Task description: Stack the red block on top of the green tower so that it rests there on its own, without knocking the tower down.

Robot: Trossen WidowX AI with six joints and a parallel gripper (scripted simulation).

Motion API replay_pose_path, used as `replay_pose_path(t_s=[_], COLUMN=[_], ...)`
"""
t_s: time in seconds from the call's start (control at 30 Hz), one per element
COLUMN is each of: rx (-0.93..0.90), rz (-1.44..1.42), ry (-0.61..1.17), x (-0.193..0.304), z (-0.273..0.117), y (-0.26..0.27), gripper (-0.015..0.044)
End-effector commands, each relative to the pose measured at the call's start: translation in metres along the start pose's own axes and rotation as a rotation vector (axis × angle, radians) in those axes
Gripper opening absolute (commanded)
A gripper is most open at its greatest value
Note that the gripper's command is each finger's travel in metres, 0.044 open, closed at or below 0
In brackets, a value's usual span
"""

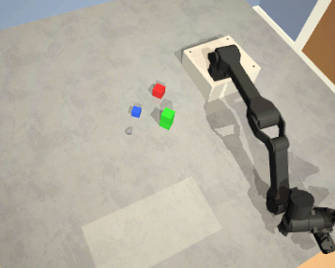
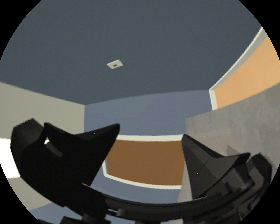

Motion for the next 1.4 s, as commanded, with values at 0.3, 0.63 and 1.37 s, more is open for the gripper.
replay_pose_path(t_s=[0.3,0.63,1.37], rx=[0.003,0.107,0.877], rz=[-0.046,-0.244,-0.424], ry=[-0.207,-0.611,-1.225], x=[-0.026,-0.041,0.095], z=[-0.072,-0.194,-0.437], y=[0.038,0.1,0.176], gripper=[0.044,0.044,0.044])
Point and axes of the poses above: the point midway between the two fingers, 35 mm back from their tips, its own z axis out along the fingers, its own y axis across the jaws, x = y × z, the point moved 8 cm from there along -z, back along the fingers, and after that the axes turned 11 degrees about -z, right-handed, at the moved point
